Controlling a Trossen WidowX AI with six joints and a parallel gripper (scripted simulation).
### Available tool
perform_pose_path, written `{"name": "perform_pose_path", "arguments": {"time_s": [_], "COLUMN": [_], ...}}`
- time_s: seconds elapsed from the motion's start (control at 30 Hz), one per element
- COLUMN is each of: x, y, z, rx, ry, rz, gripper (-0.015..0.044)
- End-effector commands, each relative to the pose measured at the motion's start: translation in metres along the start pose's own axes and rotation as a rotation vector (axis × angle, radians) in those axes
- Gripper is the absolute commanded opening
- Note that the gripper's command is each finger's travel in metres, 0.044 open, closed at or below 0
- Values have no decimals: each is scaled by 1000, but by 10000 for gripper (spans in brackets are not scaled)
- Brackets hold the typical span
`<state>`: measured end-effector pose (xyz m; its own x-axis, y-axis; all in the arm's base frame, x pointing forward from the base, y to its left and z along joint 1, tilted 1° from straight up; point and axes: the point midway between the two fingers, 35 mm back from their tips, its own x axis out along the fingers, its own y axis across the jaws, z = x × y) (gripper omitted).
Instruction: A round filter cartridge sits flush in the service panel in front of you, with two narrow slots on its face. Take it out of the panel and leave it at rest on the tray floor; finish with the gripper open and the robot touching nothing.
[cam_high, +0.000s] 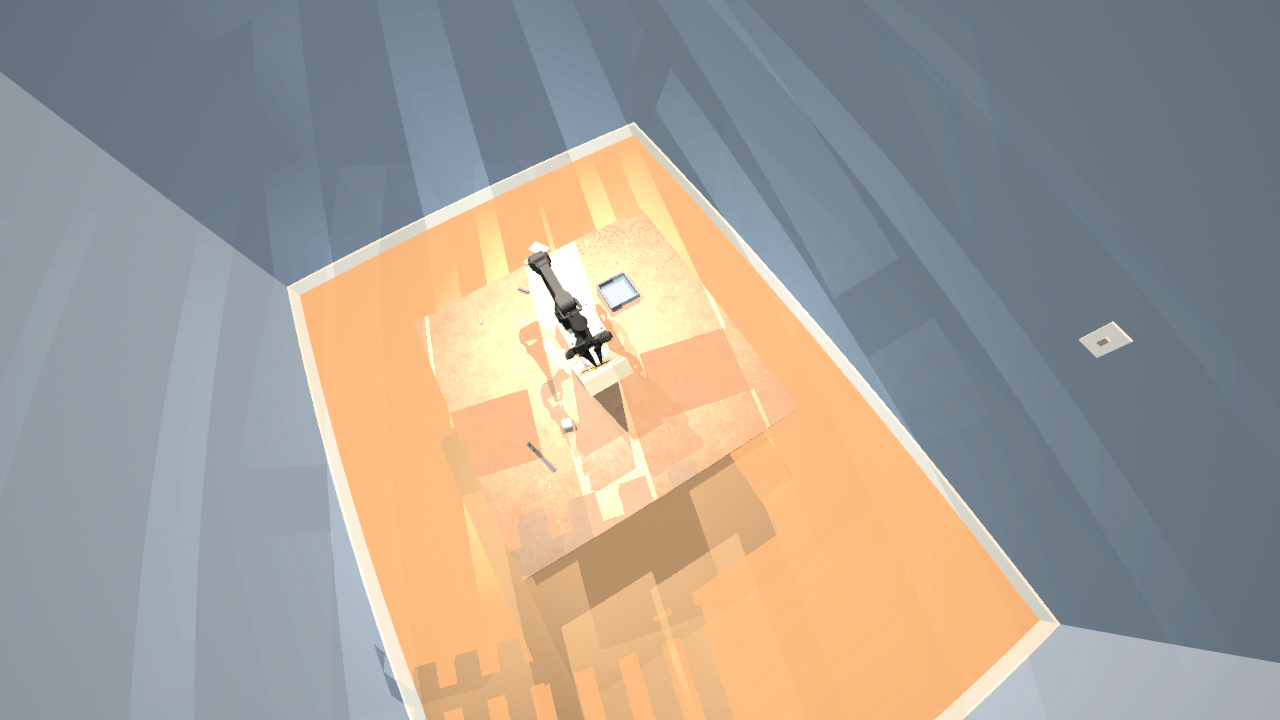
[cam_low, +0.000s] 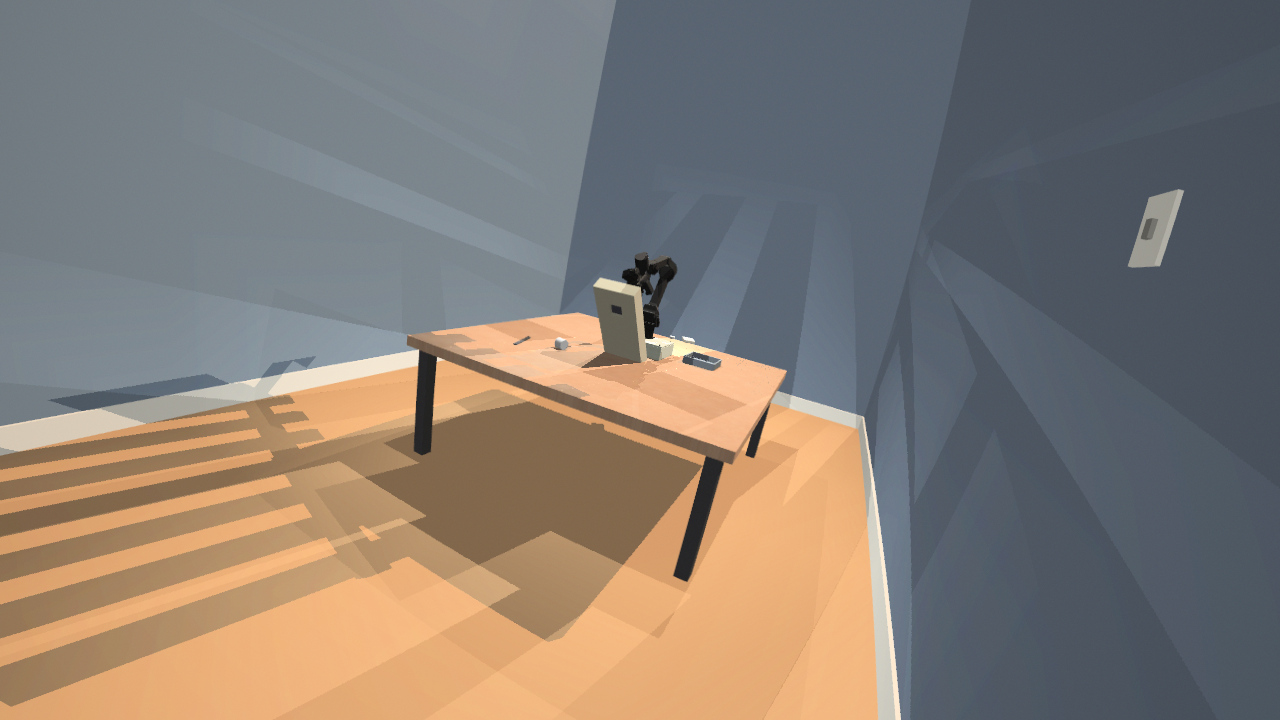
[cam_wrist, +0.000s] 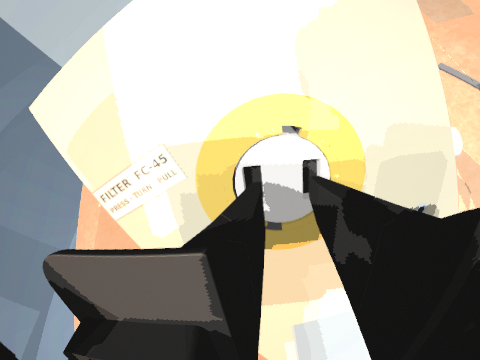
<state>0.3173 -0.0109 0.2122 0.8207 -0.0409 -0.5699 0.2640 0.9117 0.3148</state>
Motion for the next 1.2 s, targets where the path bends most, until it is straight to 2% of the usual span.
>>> {"name": "perform_pose_path", "arguments": {"time_s": [0.0, 1.17], "x": [1, 9], "y": [1, 1], "z": [0, 1], "rx": [2, 2], "ry": [0, 0], "rz": [4, 4], "gripper": [104, 104]}}
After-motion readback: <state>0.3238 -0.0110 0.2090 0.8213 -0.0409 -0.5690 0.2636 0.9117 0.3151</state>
